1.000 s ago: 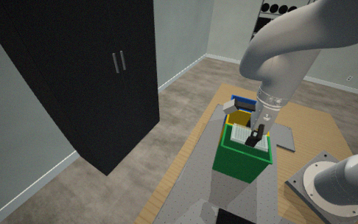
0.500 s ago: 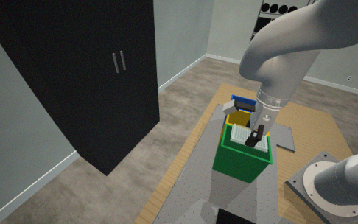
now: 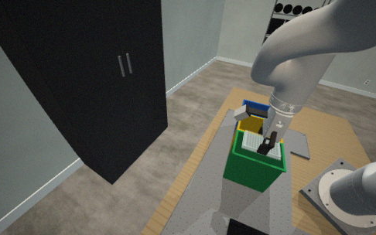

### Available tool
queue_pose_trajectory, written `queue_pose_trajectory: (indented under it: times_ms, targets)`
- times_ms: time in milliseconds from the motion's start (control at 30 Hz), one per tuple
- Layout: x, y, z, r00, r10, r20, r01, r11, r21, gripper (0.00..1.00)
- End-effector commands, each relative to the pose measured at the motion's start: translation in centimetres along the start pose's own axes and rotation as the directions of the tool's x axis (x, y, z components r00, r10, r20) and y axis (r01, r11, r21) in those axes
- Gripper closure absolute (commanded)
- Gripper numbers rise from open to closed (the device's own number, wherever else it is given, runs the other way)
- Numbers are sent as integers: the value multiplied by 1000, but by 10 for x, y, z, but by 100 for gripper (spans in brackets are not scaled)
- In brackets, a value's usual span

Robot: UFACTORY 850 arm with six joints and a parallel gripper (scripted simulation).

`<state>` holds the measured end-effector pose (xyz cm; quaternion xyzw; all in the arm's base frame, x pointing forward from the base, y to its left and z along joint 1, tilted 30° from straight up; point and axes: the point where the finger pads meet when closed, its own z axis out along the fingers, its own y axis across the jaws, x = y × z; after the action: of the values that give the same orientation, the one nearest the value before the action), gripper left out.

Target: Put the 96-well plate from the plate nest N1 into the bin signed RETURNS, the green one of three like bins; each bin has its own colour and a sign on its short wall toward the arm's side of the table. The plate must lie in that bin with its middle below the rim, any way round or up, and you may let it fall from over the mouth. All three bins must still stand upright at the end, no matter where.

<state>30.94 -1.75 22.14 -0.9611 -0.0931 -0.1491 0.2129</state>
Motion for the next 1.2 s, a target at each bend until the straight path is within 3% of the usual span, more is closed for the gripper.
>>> queue_pose_trajectory:
  times_ms: [0, 800, 833, 1167]
  targets:
    - [1, 0, 0, 1000, 0, -1, 0, 1000, -1, 100]
    - [1, 0, 4, 1000, 0, -1, 0, 1000, -1, 100]
    - [1, 0, 5, 1000, 0, -1, 0, 1000, -1, 0]
    - [1, 0, 5, 1000, 0, -1, 0, 1000, -1, 0]
